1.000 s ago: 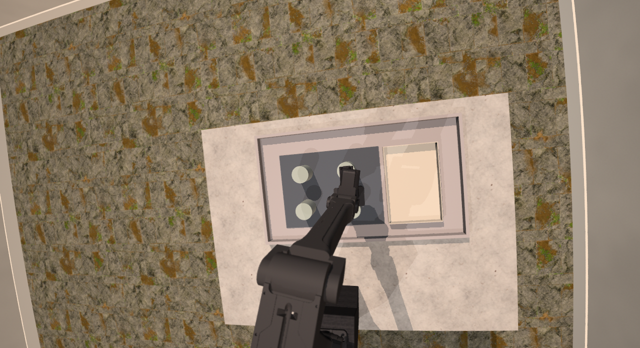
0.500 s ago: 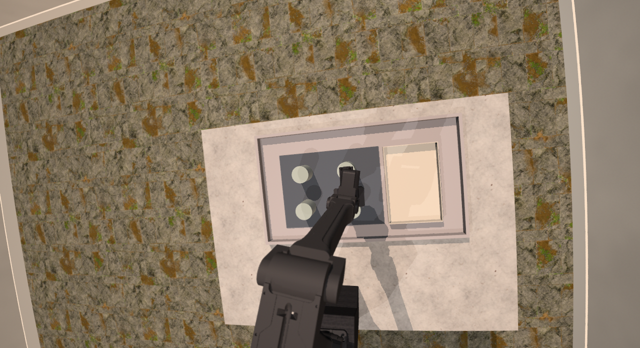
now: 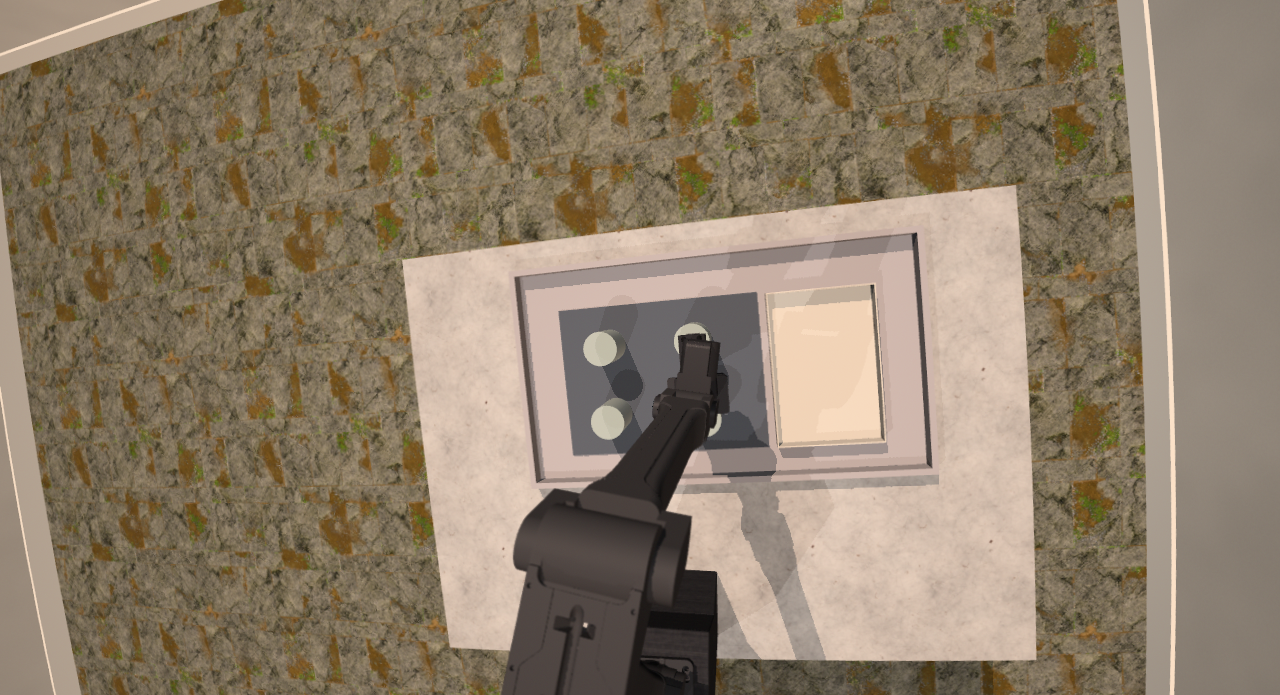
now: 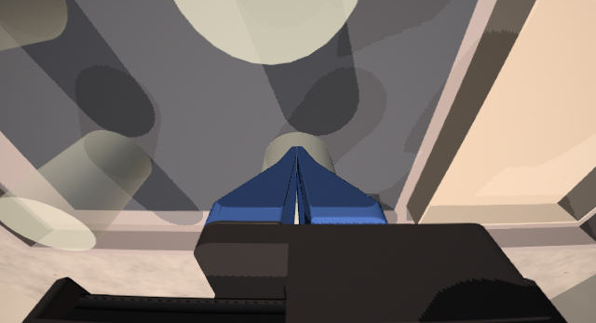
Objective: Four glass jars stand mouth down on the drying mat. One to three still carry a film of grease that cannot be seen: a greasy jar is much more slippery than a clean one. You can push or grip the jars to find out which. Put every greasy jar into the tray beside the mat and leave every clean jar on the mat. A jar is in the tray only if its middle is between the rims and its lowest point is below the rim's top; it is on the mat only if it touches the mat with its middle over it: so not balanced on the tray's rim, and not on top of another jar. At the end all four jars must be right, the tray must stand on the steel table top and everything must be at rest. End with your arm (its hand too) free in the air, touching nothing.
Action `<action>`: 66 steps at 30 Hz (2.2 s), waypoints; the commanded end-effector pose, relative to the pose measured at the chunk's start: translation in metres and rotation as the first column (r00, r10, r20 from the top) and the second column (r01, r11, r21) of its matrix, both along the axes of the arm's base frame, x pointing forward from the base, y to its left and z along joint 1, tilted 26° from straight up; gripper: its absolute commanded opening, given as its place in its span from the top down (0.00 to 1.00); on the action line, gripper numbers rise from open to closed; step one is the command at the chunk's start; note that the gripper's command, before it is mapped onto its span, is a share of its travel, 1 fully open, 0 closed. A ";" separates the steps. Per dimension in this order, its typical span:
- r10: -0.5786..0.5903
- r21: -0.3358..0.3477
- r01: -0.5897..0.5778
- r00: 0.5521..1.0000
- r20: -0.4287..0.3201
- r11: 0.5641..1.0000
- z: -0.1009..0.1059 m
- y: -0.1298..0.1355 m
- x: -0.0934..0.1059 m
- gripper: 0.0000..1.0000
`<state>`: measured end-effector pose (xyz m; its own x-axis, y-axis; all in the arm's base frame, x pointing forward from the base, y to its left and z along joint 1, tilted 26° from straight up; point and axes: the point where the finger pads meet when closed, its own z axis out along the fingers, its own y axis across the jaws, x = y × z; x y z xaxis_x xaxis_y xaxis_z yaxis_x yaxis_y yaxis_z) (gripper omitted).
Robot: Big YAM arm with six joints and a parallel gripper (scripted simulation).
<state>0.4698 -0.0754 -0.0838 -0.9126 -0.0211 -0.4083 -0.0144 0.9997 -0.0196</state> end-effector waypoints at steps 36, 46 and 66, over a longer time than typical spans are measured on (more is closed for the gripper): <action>0.012 -0.007 -0.012 1.000 0.028 1.000 0.006 0.001 0.002 1.00; 0.012 -0.007 -0.012 1.000 0.028 1.000 0.005 0.001 0.000 1.00; 0.012 -0.007 -0.012 1.000 0.028 1.000 0.004 0.001 -0.002 1.00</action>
<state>0.4629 -0.0740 -0.0875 -0.9129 -0.0244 -0.4075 -0.0178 0.9996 -0.0202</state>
